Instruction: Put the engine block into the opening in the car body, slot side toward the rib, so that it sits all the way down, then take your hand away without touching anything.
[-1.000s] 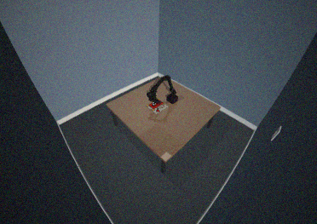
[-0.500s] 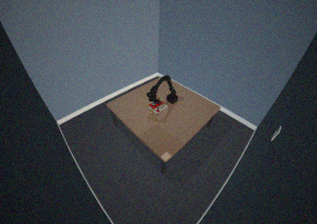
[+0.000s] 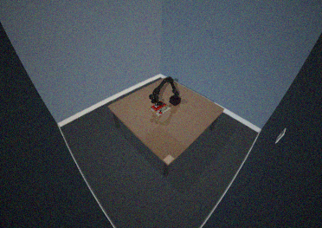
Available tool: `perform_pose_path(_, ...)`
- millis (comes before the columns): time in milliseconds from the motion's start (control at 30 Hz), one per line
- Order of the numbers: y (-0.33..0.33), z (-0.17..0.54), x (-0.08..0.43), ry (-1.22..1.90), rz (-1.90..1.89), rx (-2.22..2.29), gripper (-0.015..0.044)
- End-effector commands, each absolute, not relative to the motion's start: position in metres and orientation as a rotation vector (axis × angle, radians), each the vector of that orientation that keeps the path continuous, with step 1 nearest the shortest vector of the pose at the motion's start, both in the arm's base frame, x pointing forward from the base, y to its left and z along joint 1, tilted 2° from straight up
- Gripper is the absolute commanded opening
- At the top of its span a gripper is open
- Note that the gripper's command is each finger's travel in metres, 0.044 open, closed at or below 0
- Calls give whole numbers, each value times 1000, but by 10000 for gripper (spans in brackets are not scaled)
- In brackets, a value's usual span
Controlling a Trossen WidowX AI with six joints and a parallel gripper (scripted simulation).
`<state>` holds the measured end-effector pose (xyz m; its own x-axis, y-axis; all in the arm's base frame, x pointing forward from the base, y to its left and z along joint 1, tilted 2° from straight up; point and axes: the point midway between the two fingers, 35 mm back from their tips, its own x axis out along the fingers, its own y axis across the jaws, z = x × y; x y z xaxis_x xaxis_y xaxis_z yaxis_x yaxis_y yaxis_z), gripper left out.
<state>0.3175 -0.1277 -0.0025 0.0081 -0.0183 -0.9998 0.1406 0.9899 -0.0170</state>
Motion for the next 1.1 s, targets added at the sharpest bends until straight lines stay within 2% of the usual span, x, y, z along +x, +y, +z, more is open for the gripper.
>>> perform_pose_path(0,-128,-4,317,1560,-129,97,158)
perform_pose_path(1067,-128,-11,317,1561,-123,91,158)
